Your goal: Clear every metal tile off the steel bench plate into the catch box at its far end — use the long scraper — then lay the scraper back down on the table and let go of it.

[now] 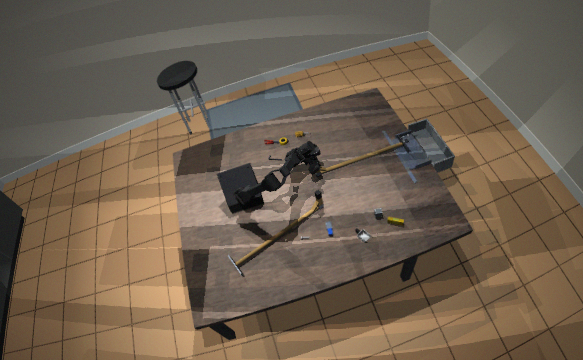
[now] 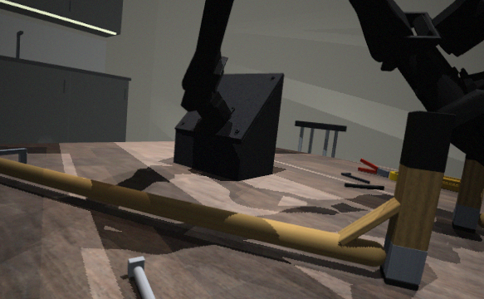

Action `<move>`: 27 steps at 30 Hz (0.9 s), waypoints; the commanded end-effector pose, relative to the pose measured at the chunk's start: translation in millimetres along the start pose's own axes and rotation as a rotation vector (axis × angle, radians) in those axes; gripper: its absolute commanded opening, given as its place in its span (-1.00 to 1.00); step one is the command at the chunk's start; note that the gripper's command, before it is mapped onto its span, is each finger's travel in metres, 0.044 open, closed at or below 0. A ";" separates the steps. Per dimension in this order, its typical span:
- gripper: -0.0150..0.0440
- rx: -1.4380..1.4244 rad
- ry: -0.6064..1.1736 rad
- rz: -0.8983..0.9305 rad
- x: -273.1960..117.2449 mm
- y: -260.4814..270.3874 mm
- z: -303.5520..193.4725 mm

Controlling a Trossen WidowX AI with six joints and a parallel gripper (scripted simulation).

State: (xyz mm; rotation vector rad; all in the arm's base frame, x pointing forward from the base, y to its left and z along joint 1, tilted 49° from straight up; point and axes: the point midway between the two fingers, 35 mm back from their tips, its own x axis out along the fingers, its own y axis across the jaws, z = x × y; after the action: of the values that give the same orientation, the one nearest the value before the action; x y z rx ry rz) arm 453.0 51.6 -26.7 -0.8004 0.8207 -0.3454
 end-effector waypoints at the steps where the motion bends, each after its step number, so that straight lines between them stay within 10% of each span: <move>1: -0.49 -0.004 -0.008 0.007 3.1 2.7 7.5; 27: -0.49 -0.002 -0.008 0.006 22.5 2.3 34.4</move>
State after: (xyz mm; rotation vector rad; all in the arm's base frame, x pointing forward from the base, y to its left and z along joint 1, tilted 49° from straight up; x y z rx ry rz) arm 487.4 53.8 -25.2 -0.7993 0.8204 -0.3466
